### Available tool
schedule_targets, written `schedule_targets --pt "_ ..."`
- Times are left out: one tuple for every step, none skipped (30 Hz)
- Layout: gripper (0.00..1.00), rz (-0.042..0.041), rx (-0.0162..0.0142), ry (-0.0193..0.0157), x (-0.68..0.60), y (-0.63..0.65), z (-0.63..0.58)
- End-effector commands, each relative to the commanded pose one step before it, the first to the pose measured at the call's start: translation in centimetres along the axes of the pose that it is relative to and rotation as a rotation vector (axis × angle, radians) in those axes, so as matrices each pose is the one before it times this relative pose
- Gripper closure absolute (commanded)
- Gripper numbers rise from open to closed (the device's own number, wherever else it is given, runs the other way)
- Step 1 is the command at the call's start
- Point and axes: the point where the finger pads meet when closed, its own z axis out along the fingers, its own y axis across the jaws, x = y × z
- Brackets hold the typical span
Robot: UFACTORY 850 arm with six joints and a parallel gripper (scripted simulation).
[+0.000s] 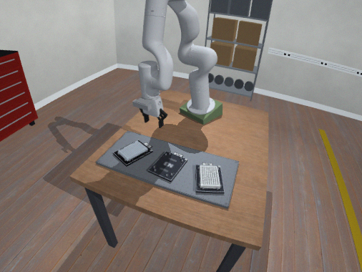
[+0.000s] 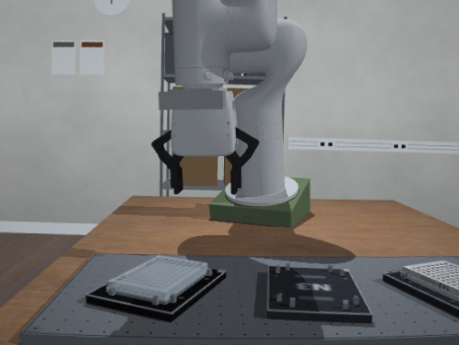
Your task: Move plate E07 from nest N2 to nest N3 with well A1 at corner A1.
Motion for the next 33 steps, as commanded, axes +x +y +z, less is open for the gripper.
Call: schedule_targets --pt "0.0 0.14463 -0.02086 0.0596 0.468 1.771 -0.708" --pt "0.0 0.03093 -0.00161 0.01232 0.157 0.446 -0.168" --pt "0.0 0.03093 -0.0016 0.01232 0.173 0.442 -0.165" --pt "0.0 0.02486 -0.00127 0.0099 0.085 0.198 -0.073" --pt "0.0 0.0 -0.00001 0.0 0.0 -0.001 0.0" --pt "0.0 0.0 -0.00001 0.0 0.0 -0.001 0.0" --pt "0.0 0.0 -0.00001 0.0 0.0 -0.001 0.0" --pt "0.0 0.0 -0.00001 0.0 0.0 -0.001 0.0" --pt "0.0 0.0 0.0 0.0 0.0 0.0 0.0" --pt "0.0 0.0 0.0 0.0 0.0 0.0 0.0" --pt "0.0 0.0 -0.00002 0.0 0.0 -0.002 0.0" --pt "0.0 0.0 0.0 0.0 0.0 0.0 0.0" --pt "0.0 0.0 0.0 0.0 0.0 0.0 0.0" --pt "0.0 0.0 -0.00001 0.0 0.0 0.0 0.0" --pt "0.0 -0.00001 0.00007 -0.00001 0.001 0.006 -0.001" --pt "0.0 0.0 -0.00002 0.0 0.0 -0.001 0.0" --pt "0.0 0.0 -0.00001 0.0 0.0 -0.001 0.0" --pt "0.0 0.0 -0.00001 0.0 0.0 -0.001 0.0" --pt "0.0 0.0 -0.00001 0.0 0.0 -0.001 0.0" --pt "0.0 0.0 -0.00001 0.0 0.0 -0.001 0.0" --pt "0.0 0.0 -0.00001 0.0 0.0 -0.001 0.0" --pt "0.0 -0.00001 0.00006 -0.00001 0.001 0.005 -0.001" --pt "0.0 0.0 -0.00002 0.0 0.0 -0.002 0.0" --pt "0.0 0.0 -0.00001 0.0 0.0 -0.001 0.0" --pt "0.0 0.0 -0.00001 0.0 0.0 -0.001 0.0" --pt "0.0 0.0 0.0 0.0 0.0 0.0 0.0" --pt "0.0 0.0 0.0 0.0 0.0 0.0 0.0" --pt "0.0 -0.00007 0.00049 -0.00008 0.0 0.001 0.0" --pt "0.0 0.00001 -0.00008 0.00001 0.0 0.0 0.0" --pt "0.0 0.0 -0.00002 0.0 0.0 0.0 0.0" --pt "0.0 0.00003 0.0 0.0 0.0 0.0 0.0" --pt "0.0 0.00002 0.0 0.0 0.0 0.0 0.0" --pt "0.0 0.00001 0.0 0.0 0.0 0.0 0.0"
